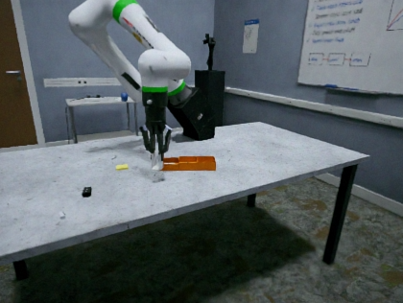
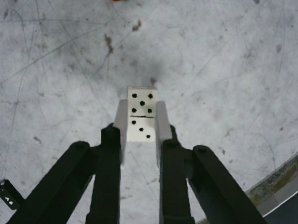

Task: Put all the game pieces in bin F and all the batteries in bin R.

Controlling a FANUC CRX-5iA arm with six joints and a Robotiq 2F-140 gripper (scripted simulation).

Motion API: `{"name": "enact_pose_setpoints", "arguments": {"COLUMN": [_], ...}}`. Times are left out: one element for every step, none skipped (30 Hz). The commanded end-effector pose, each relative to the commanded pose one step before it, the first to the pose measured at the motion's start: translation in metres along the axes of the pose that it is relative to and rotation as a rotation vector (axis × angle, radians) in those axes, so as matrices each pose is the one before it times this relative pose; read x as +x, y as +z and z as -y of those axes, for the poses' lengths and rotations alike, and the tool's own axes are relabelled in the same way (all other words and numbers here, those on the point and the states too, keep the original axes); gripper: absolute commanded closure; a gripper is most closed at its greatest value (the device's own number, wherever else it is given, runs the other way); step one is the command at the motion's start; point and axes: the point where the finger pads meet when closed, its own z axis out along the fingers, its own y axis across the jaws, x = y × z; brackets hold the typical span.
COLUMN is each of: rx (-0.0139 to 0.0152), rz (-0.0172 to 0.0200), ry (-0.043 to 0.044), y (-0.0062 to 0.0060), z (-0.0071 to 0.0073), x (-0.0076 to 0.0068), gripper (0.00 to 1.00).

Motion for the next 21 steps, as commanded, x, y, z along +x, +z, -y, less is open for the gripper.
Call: {"name": "enact_pose_setpoints", "arguments": {"rx": [-0.00002,0.00000,0.00000,0.00000,0.00000,0.00000,0.00000,0.00000,0.00000,0.00000,0.00000,0.00000,0.00000,0.00000,0.00000,0.00000,0.00000,0.00007,0.00026,0.00000,0.00000], "rz": [0.00451,0.00000,0.00000,0.00000,0.00000,0.00000,0.00000,0.00000,0.00000,0.00000,0.00000,0.00000,0.00000,0.00000,0.00000,0.00000,0.00000,-0.00022,-0.00003,0.00000,0.00000], "ry": [0.00111,0.00000,0.00000,0.00000,0.00000,0.00000,0.00000,0.00000,0.00000,0.00000,0.00000,0.00000,0.00000,0.00000,-0.05000,-0.05000,-0.05000,-0.02584,-0.02222,0.00000,0.00000], "y": [-0.00115,0.00000,0.00000,0.00000,0.00000,0.00000,0.00000,0.00000,0.00000,0.00000,0.00000,0.00000,0.00000,0.00000,0.00000,0.00000,0.00000,0.00000,0.00000,0.00000,0.00000], "z": [0.00135,0.00038,0.00000,0.00000,0.00038,0.00038,0.00038,0.00038,0.00038,0.00038,0.00038,0.00038,0.00017,0.00000,0.00038,0.00008,-0.00022,-0.00052,-0.00067,0.00000,0.00000], "x": [0.02525,0.00599,0.00000,0.00000,0.00599,0.00599,0.00599,0.00599,0.00599,0.00599,0.00599,0.00599,0.00267,0.00000,0.00599,0.00600,0.00600,0.00598,0.00596,0.00000,0.00000], "gripper": [0.79,0.79,0.79,0.79,0.79,0.79,0.79,0.79,0.79,0.79,0.79,0.79,0.79,0.79,0.79,0.79,0.79,0.79,0.79,0.79,0.79]}}
